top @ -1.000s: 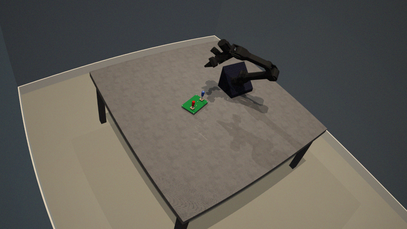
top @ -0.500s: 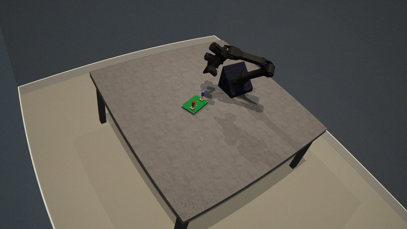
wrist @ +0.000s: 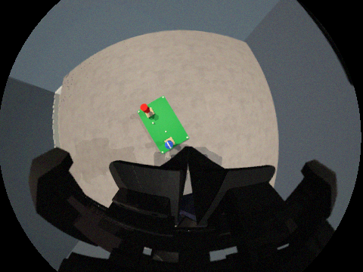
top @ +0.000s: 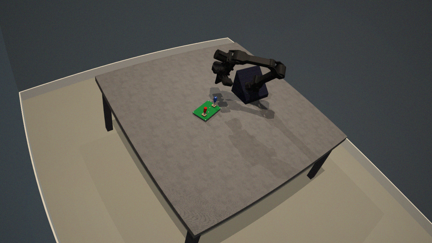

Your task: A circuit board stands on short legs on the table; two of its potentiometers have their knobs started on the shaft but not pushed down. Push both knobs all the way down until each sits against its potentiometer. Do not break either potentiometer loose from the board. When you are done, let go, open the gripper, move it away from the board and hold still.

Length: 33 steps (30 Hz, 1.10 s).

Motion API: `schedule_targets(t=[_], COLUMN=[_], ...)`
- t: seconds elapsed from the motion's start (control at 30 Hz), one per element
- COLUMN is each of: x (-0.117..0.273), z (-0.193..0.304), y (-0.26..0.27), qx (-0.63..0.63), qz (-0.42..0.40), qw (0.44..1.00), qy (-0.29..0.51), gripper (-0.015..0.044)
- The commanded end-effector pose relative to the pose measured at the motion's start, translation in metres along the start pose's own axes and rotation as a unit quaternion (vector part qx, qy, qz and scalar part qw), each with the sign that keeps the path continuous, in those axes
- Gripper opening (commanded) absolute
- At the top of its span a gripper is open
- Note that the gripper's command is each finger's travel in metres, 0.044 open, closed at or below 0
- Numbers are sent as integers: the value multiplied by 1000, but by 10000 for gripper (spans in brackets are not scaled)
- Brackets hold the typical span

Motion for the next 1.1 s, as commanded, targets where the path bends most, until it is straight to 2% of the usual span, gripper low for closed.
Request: schedule_targets(t=[0.0,0.6,1.07], x=[-6,-34,-55], z=[-2,-3,3], y=[5,26,31], qx=[51,301,309], qz=[-19,-135,-139], qw=[998,940,936], qy=[18,89,90], gripper=[0,0,0])
Point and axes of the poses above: the point midway between the two fingers, 35 mm back from their tips, its own x axis back along the fingers, its own y axis across the jaws, z = x × y, the point moved 1 cm from there along x, back along the fingers, and after that the axes turned 15 degrees about x, right-handed, at the moved point
